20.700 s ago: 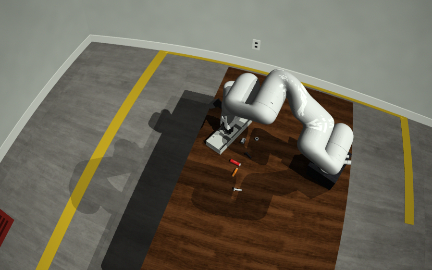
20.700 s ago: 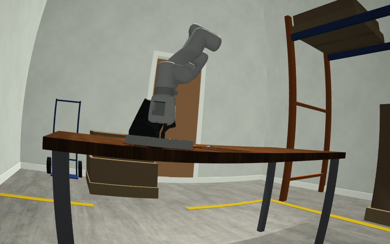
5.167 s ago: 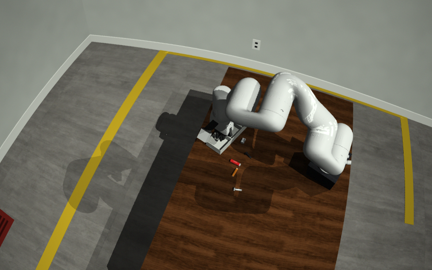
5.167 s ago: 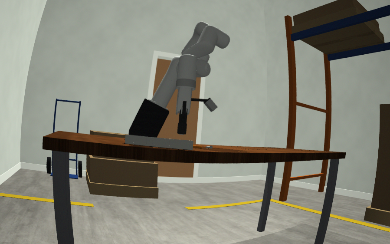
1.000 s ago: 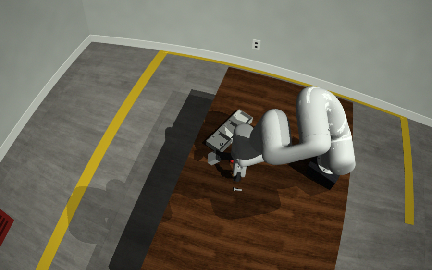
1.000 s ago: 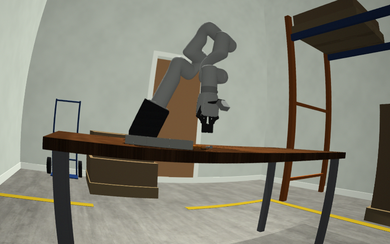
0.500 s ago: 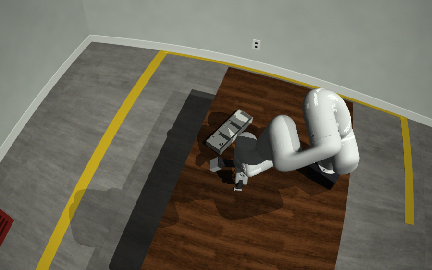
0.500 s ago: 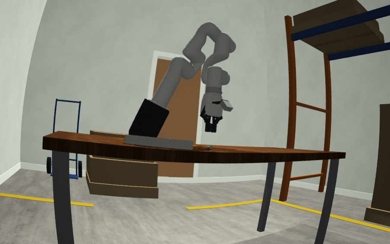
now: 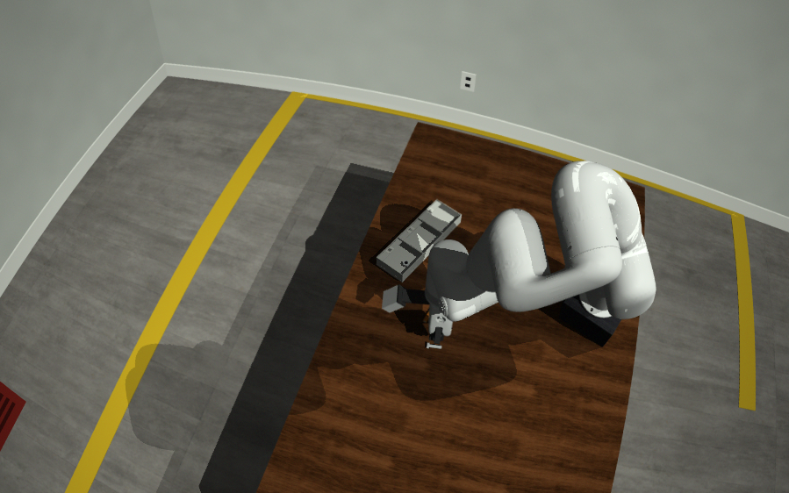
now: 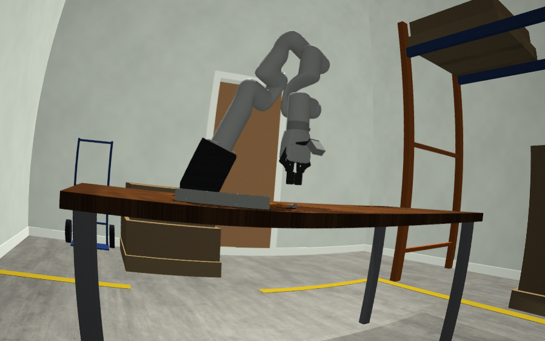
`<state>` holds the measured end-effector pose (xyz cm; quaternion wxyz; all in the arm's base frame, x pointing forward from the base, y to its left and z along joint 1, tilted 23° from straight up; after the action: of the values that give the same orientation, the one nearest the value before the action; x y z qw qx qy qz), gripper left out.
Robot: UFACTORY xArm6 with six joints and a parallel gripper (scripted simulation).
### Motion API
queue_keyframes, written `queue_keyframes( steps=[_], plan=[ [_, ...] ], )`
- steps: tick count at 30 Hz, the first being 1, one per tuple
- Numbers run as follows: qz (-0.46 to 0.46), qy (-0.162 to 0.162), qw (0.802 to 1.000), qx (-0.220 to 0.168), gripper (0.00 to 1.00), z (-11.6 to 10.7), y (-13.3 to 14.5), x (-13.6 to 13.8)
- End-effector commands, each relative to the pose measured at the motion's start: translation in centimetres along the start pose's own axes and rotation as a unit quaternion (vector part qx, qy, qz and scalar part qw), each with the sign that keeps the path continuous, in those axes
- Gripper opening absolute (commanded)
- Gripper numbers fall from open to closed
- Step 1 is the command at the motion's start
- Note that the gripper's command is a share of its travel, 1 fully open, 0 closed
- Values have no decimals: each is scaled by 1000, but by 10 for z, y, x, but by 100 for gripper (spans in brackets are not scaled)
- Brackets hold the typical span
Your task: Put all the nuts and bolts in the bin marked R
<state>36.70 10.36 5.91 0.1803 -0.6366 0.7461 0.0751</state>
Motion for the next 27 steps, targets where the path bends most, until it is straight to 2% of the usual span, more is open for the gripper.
queue_keyframes(
  steps=[1, 25, 27],
  plan=[
    [0, 0, 1000, 1, 29, -1, -1, 0],
    [0, 0, 1000, 1, 29, -1, -1, 0],
    [0, 0, 1000, 1, 29, 7, -1, 0]
  ],
)
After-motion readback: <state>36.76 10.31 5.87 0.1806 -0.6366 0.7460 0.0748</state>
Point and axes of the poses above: the point where the finger pads meet when closed, its own z axis out along the fingers, its own x axis across the jaws, y = z × x, the point moved 6 cm from there along -z, back along the fingers, and after that the axes turned 15 degrees about z, right-handed, at the moved point
